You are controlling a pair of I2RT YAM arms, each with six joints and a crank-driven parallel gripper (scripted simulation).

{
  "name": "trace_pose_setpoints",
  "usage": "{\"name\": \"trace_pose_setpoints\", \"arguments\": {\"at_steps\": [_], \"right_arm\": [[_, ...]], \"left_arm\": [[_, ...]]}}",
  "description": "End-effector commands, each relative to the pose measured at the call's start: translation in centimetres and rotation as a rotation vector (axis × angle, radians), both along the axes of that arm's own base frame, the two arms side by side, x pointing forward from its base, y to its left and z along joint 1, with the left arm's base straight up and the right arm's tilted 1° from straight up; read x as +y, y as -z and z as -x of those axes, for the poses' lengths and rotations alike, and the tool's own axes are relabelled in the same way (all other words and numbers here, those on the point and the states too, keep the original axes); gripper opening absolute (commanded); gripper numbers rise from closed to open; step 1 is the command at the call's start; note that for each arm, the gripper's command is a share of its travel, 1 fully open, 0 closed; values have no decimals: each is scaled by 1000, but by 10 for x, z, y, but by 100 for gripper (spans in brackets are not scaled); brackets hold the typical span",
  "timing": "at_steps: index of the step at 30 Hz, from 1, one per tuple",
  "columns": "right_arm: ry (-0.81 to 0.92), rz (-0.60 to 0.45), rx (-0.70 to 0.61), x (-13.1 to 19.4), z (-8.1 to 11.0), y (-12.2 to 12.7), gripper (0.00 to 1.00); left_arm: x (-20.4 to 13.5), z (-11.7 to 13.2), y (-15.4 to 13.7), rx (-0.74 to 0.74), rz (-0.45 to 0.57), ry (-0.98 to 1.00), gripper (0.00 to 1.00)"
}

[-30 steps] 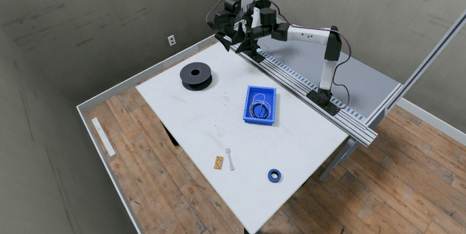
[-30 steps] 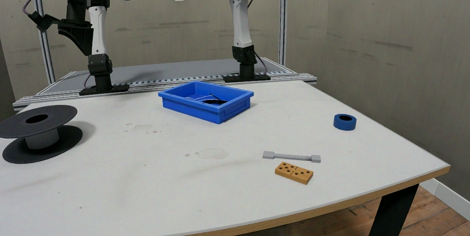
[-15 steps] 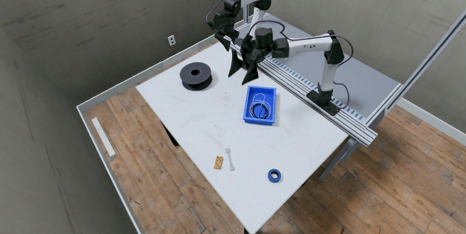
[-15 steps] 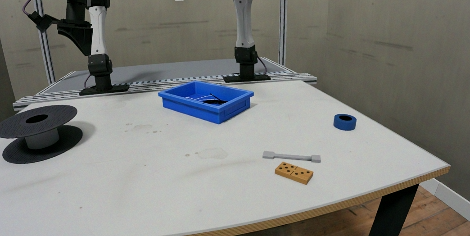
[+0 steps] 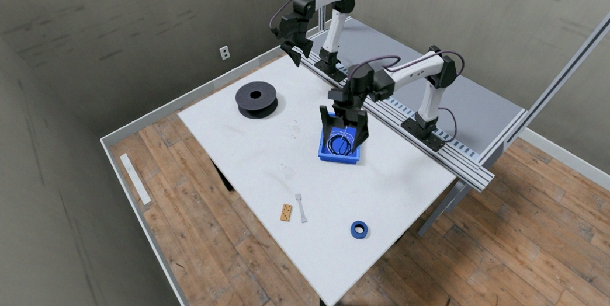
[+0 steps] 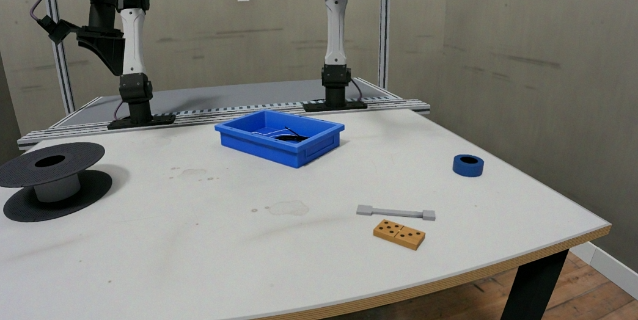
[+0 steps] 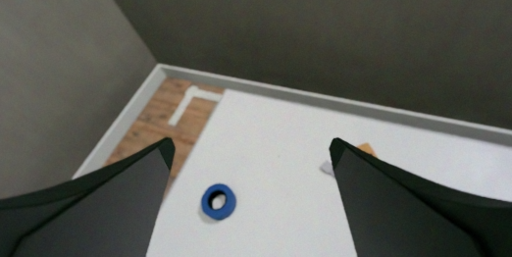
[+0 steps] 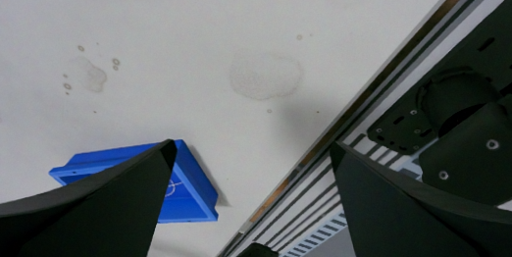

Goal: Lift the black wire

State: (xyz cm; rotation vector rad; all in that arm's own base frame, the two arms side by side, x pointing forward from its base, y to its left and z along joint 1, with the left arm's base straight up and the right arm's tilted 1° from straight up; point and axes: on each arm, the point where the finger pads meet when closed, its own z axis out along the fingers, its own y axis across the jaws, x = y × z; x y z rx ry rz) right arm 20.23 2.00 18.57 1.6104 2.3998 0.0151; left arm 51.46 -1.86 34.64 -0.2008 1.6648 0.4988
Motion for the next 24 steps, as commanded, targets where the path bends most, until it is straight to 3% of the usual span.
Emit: {"name": "trace_pose_setpoints", "arguments": {"at_steps": [1,10,24], "right_arm": [[13,0,0,-3,0,0,100],[16,0,0,-3,0,0,100],[17,0,0,-3,0,0,100]], "left_arm": [[38,-1,-3,-13,4,-71,100],[109,7,-3,-13,3,-209,100],[137,12,-3,-13,3,-265,100]]}}
